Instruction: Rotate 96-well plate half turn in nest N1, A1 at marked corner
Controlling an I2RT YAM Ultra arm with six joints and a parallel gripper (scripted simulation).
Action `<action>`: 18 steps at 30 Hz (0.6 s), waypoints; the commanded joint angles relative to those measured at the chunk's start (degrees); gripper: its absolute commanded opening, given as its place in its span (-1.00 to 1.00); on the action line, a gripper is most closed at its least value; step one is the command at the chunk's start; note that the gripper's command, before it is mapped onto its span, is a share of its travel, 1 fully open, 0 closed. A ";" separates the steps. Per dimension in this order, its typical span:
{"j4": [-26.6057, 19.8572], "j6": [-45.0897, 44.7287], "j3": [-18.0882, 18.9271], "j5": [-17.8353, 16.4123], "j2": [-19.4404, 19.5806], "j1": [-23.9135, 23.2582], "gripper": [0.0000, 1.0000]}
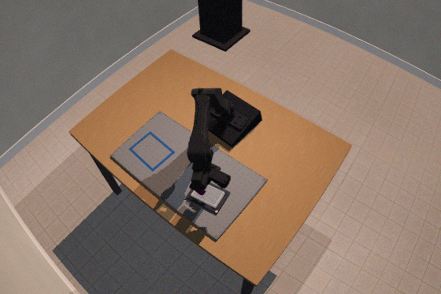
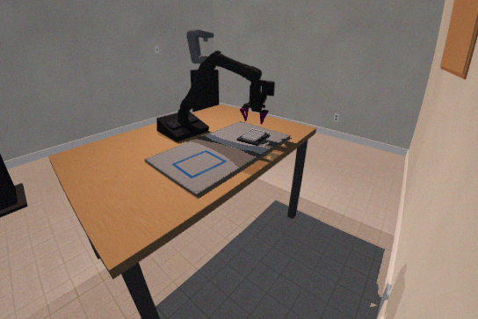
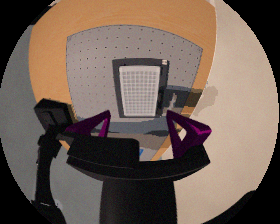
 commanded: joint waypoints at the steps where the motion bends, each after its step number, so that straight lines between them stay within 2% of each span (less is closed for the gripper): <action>1: 0.94 -0.35 1.77 -0.83 -1.66 0.81 1.00; 10: 0.94 -0.35 1.77 -0.83 -1.66 0.81 1.00; 11: 1.24 -0.44 1.43 -0.83 -1.10 0.68 1.00; 12: 1.49 -0.51 -0.81 -0.83 -0.55 0.51 1.00; 18: 3.05 -0.66 -2.27 -0.87 -0.25 -0.12 1.00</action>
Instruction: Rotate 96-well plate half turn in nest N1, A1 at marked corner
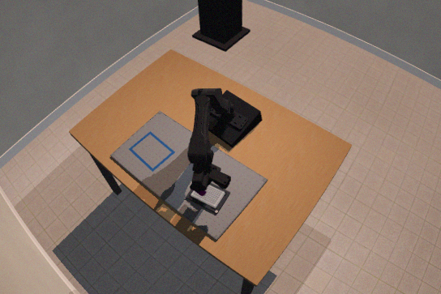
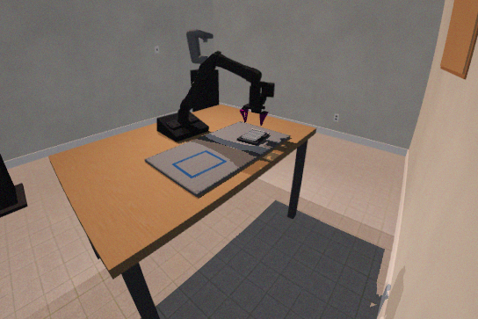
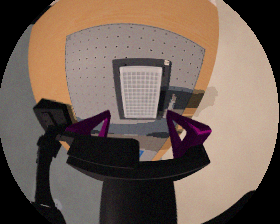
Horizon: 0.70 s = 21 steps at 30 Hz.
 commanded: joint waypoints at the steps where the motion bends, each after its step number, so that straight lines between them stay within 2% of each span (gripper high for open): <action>1: 2.17 -0.52 -1.22 -0.85 -0.16 -0.27 1.00; 13: 6.28 -0.93 -4.35 -0.94 1.01 -0.75 1.00; 15: 6.28 -0.93 -4.35 -0.94 1.01 -0.75 1.00; 16: 6.64 -0.92 -2.16 -0.95 -0.43 -0.74 1.00; 18: 7.09 -1.01 -4.77 -0.94 0.55 -1.01 1.00; 21: 8.12 -1.10 -5.61 -0.98 2.12 -1.19 1.00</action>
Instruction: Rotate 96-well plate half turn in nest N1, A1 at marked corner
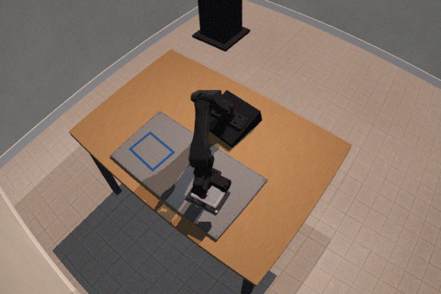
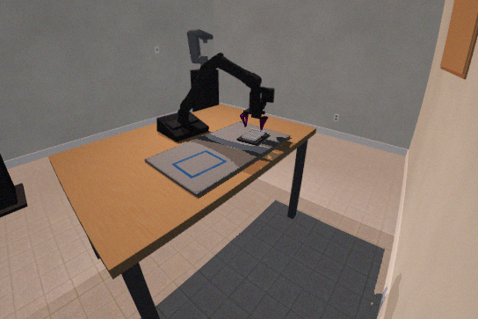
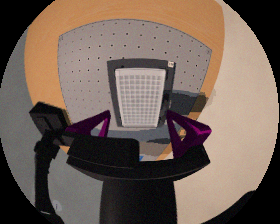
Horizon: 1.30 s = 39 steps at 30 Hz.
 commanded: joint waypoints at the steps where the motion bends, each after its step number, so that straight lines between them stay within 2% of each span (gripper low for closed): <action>1: 2.34 -0.52 -1.53 -0.83 0.74 -0.76 1.00; 4: 3.30 -0.63 -2.03 -0.83 -0.23 -0.86 1.00; 11: 4.95 -0.80 -3.19 -0.88 1.46 -0.95 1.00; 12: 5.47 -0.85 -2.93 -0.90 -0.29 -1.09 1.00; 16: 6.74 -0.99 -4.35 -0.93 2.16 -1.22 1.00; 19: 7.70 -1.09 -4.90 -0.95 2.68 -1.25 1.00; 21: 8.35 -1.15 -5.09 -0.96 1.63 -1.11 1.00; 22: 8.67 -1.18 -4.41 -0.97 1.90 -1.20 1.00; 25: 9.60 -1.28 -5.94 -0.99 3.52 -1.52 1.00; 28: 9.70 -1.29 -5.99 -0.99 3.54 -1.46 1.00; 29: 9.72 -1.10 -4.78 -0.99 1.69 -1.29 1.00; 39: 8.95 -0.94 -4.76 -0.64 2.52 -0.95 1.00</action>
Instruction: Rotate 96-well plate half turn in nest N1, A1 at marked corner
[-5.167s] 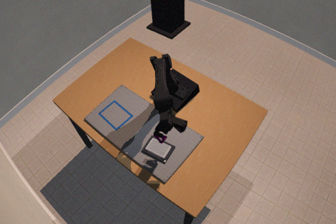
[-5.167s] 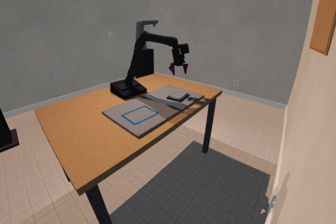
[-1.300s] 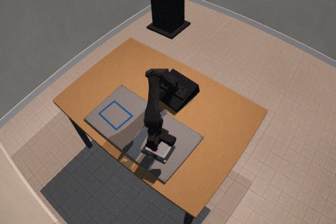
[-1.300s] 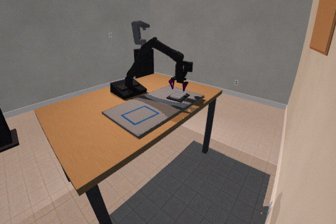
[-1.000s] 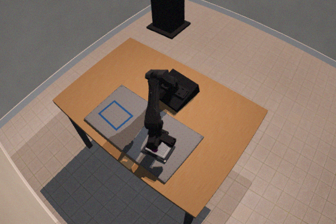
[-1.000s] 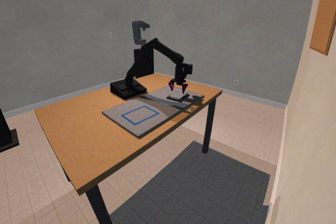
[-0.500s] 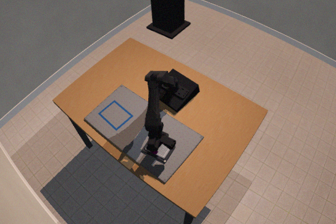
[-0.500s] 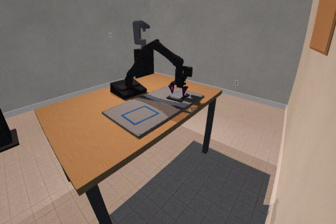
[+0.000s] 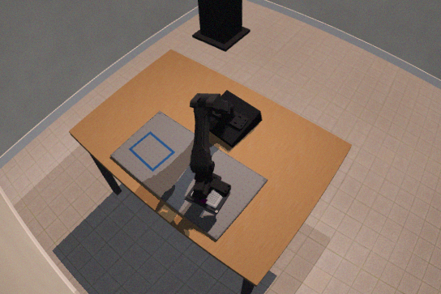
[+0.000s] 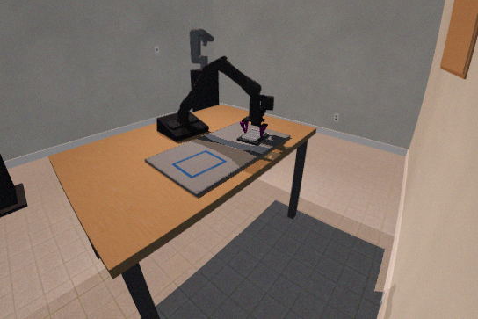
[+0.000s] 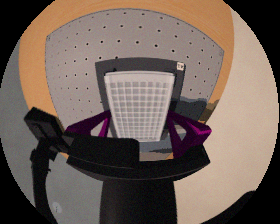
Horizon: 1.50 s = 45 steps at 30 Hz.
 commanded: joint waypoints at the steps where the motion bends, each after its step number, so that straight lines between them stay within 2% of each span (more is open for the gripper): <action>1: 0.38 -0.05 0.25 -0.40 -0.52 -0.03 1.00; 2: 0.38 -0.05 0.25 -0.40 -0.52 -0.03 -1.00; 36: 0.40 -0.05 0.23 -0.40 -0.52 -0.03 -1.00; 38: -0.96 0.07 1.77 -0.74 -1.85 -0.06 -1.00; 45: -2.28 0.48 2.16 -0.72 -2.77 0.63 -1.00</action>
